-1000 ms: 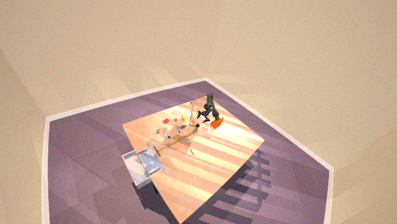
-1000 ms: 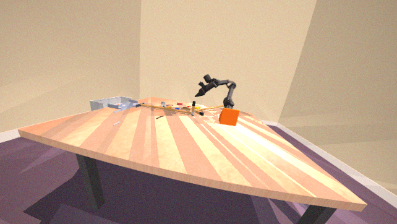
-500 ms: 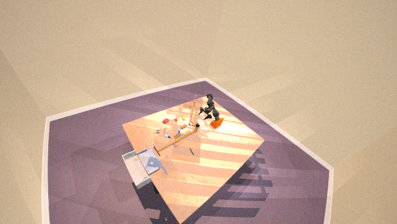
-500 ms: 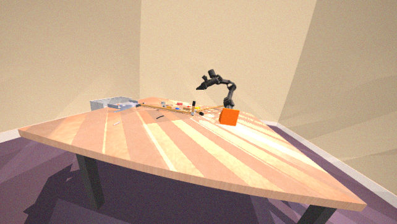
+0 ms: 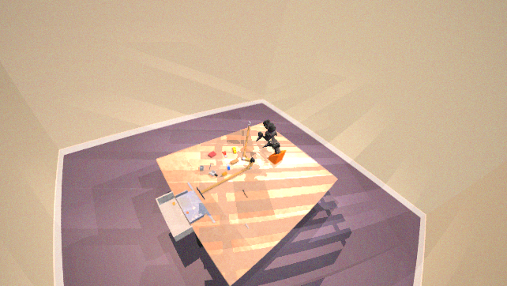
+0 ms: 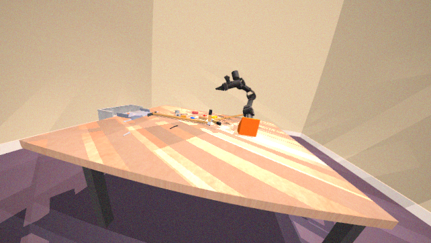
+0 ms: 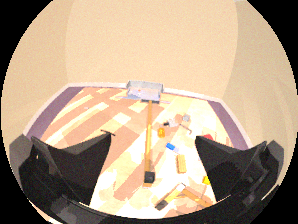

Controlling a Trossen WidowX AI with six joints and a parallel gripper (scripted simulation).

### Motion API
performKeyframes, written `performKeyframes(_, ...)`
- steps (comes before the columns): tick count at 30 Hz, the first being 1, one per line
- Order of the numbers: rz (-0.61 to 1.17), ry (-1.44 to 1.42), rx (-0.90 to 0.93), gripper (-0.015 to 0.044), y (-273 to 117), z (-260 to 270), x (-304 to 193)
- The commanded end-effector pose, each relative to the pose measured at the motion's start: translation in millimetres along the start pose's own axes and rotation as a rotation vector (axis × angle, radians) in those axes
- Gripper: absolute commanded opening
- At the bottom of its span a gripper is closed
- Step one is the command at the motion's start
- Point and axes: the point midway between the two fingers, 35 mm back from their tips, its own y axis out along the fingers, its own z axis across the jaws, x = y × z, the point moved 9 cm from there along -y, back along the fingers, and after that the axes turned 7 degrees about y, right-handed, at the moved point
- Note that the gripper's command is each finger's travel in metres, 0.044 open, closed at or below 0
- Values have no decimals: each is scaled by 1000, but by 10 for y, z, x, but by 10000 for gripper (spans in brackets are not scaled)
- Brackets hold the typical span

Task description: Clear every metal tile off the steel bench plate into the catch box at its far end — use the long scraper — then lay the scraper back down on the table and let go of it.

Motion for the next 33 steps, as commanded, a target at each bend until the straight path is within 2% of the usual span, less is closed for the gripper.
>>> performKeyframes(1,-45,6,5,440,-127,-6,93)
performKeyframes(18,-197,41,44,440,-636,-60,355)
performKeyframes(33,-208,39,52,440,-640,-45,386)
